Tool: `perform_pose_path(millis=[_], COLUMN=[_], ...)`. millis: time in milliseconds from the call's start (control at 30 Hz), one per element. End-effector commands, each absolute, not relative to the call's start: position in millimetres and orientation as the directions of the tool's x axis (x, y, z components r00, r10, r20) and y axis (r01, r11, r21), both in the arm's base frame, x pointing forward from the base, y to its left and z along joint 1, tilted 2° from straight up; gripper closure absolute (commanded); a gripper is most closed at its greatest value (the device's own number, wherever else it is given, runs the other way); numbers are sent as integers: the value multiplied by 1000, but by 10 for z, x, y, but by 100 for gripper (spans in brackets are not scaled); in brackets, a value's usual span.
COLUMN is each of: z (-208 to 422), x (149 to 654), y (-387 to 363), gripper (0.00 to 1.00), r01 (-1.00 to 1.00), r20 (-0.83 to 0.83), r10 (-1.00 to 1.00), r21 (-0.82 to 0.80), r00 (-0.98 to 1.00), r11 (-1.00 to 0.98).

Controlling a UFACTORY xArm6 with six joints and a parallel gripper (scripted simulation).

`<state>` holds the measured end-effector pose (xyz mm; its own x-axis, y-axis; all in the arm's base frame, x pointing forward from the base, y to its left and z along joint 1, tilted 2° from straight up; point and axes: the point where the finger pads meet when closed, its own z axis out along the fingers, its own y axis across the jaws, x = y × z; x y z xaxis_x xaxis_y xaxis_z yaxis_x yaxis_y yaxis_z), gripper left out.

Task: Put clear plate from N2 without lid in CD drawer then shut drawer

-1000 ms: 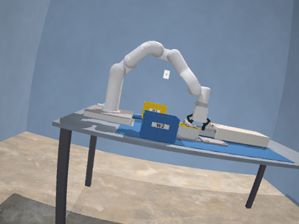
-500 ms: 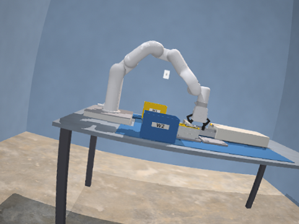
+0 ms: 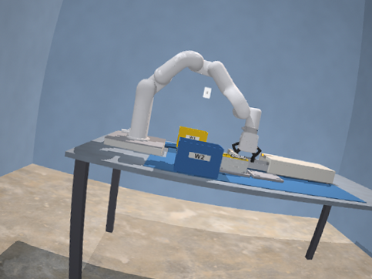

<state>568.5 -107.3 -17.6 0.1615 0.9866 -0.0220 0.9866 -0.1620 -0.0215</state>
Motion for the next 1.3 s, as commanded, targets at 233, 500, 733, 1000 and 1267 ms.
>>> perform_pose_path(millis=[233,500,733,1000,1267], z=[-157,-157,-124,-23,110], x=[5690,5685,5681,5683,5685], y=[-1074,-1073,-1072,-1070,-1067], gripper=[0,0,0,0,0], r01=[987,987,987,987,987], r20=[-22,-22,-22,-22,-22], r10=[987,987,987,987,987], r21=[-17,-17,-17,-17,-17], r00=[162,162,162,162,162], r11=[-162,-162,-162,-162,-162])
